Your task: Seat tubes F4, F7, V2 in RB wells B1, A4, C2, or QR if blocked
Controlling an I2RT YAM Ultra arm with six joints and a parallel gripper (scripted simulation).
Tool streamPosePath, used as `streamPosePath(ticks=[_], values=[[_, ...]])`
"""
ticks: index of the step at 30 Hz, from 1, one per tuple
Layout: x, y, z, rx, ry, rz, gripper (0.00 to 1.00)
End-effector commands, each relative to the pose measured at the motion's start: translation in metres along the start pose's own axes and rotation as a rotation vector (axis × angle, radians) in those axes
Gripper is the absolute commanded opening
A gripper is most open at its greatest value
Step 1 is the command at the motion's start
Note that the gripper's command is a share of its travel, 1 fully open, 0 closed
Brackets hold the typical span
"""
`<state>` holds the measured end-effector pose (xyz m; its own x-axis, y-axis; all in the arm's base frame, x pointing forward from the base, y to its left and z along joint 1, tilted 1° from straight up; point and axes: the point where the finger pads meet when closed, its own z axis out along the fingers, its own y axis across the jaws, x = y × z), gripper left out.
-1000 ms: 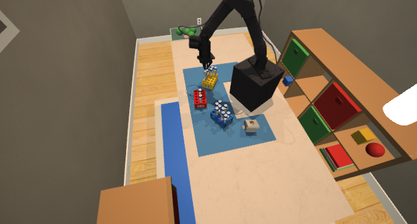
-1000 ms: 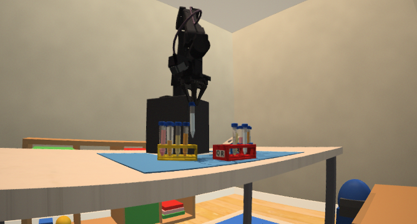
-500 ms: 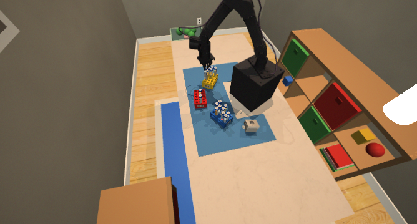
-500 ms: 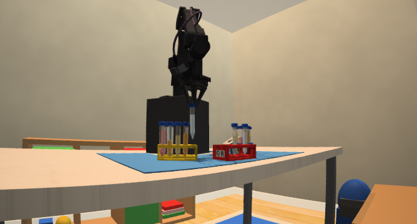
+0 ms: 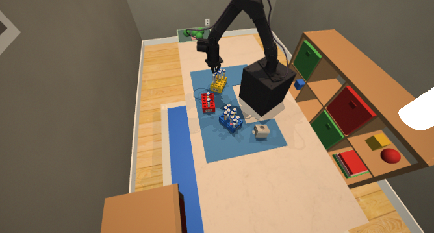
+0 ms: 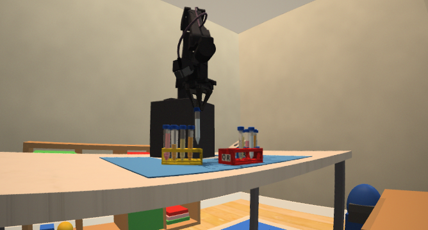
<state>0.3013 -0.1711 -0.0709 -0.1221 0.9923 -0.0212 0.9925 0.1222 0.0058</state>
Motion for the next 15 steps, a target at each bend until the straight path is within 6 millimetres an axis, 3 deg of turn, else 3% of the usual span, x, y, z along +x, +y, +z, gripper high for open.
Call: streamPosePath(ticks=[1,15], values=[[-0.0011,-0.0064,0.0075,0.009,0.006,0.006,0.0],[-0.003,-0.0044,0.0101,0.003,0.002,0.006,0.0]])
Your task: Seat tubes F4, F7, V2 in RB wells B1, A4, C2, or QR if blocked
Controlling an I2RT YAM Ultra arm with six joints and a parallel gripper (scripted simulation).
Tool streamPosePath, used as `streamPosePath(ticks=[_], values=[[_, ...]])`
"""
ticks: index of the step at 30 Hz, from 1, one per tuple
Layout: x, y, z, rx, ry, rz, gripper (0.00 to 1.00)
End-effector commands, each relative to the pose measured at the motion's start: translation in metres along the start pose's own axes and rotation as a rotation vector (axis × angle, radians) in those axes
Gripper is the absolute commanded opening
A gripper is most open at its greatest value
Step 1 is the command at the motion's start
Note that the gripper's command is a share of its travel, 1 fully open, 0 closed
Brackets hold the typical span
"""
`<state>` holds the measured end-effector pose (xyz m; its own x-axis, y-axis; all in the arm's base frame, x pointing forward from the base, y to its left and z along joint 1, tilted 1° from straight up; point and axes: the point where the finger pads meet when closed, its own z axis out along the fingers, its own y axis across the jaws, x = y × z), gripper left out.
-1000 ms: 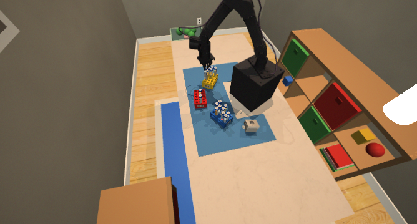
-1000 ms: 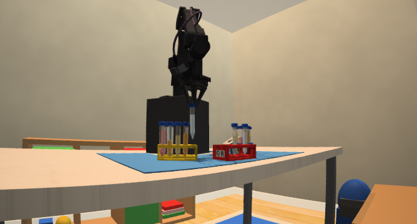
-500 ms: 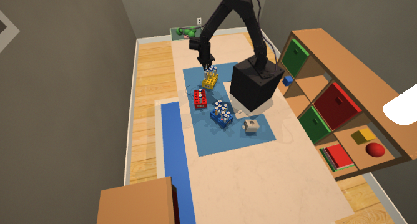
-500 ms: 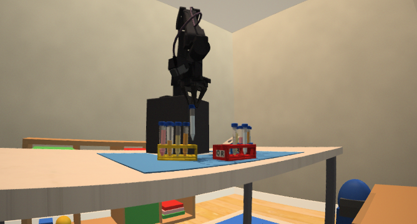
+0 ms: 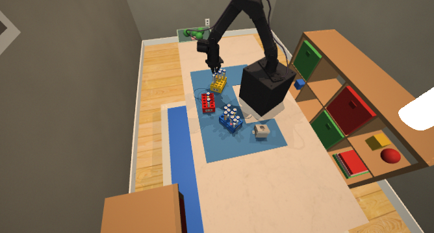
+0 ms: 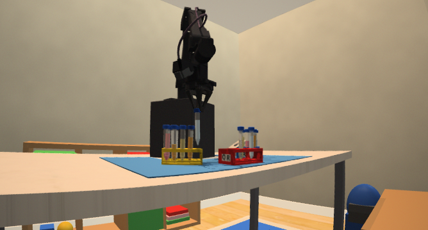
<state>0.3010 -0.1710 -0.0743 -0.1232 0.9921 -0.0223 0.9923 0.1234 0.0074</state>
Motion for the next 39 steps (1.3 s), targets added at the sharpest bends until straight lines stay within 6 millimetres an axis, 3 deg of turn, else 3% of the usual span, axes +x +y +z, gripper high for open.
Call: streamPosePath(ticks=[1,39], values=[[-0.003,-0.005,0.007,0.005,0.004,0.007,0.0],[0.003,-0.001,0.018,0.005,0.003,0.0,0.0]])
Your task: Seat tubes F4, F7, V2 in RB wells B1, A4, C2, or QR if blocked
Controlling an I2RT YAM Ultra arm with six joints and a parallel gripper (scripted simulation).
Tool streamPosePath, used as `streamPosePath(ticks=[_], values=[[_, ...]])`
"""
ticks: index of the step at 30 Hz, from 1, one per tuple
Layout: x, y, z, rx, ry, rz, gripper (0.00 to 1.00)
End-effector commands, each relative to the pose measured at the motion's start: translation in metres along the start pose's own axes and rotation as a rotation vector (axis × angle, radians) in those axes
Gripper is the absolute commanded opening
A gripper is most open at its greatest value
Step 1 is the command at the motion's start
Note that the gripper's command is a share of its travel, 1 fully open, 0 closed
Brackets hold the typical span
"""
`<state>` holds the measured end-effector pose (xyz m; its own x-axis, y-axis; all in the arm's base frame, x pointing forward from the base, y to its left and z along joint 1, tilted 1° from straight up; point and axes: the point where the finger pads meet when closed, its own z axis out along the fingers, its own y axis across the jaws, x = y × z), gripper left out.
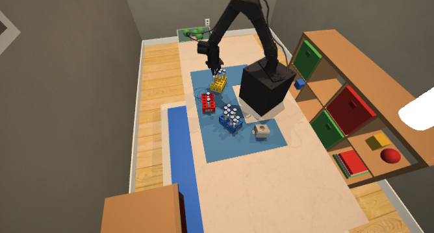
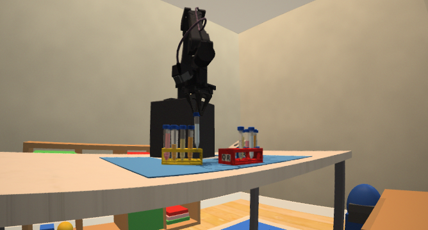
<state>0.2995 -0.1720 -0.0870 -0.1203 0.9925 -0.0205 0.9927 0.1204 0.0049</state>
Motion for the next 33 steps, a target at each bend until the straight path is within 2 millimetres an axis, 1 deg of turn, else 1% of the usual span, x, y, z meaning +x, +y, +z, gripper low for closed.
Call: streamPosePath(ticks=[1,9,10,15,18,19,27,33], values=[[0.003,0.001,0.005,0.002,0.001,-0.003,0.0],[-0.001,0.009,0.005,-0.013,-0.01,-0.004,0.0],[-0.003,0.013,0.003,-0.02,-0.015,-0.003,0.0],[-0.003,0.016,0.005,-0.022,-0.016,-0.003,0.0],[-0.003,0.016,0.006,-0.022,-0.016,-0.003,0.0],[0.003,0.005,0.011,0.007,0.004,0.0,0.0],[-0.003,0.017,0.011,-0.02,-0.016,-0.004,0.0],[-0.003,0.019,0.013,-0.021,-0.017,-0.004,0.0]])
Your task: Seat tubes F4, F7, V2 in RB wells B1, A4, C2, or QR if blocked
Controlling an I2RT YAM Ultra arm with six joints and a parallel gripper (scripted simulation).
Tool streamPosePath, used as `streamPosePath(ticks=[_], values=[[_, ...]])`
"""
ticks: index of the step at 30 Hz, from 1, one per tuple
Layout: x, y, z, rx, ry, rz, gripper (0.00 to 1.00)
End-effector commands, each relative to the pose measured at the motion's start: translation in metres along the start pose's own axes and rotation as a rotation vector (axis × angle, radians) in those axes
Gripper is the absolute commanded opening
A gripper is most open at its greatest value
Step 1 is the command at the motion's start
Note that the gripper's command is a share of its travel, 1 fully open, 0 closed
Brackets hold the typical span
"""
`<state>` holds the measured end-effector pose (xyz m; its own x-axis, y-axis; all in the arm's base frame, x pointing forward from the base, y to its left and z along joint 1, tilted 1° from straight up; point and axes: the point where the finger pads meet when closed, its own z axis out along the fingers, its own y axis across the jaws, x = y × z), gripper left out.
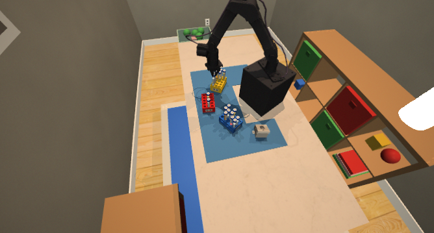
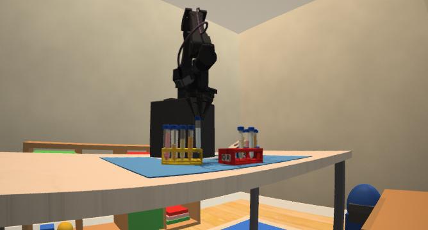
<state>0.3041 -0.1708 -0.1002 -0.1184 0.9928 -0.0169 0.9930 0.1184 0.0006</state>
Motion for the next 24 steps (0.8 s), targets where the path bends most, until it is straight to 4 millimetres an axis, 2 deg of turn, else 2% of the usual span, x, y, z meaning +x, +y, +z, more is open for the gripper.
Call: streamPosePath(ticks=[1,24], values=[[-0.004,0.014,0.0,-0.026,-0.02,-0.006,0.0],[-0.004,0.018,0.01,-0.03,-0.014,-0.007,0.0]])
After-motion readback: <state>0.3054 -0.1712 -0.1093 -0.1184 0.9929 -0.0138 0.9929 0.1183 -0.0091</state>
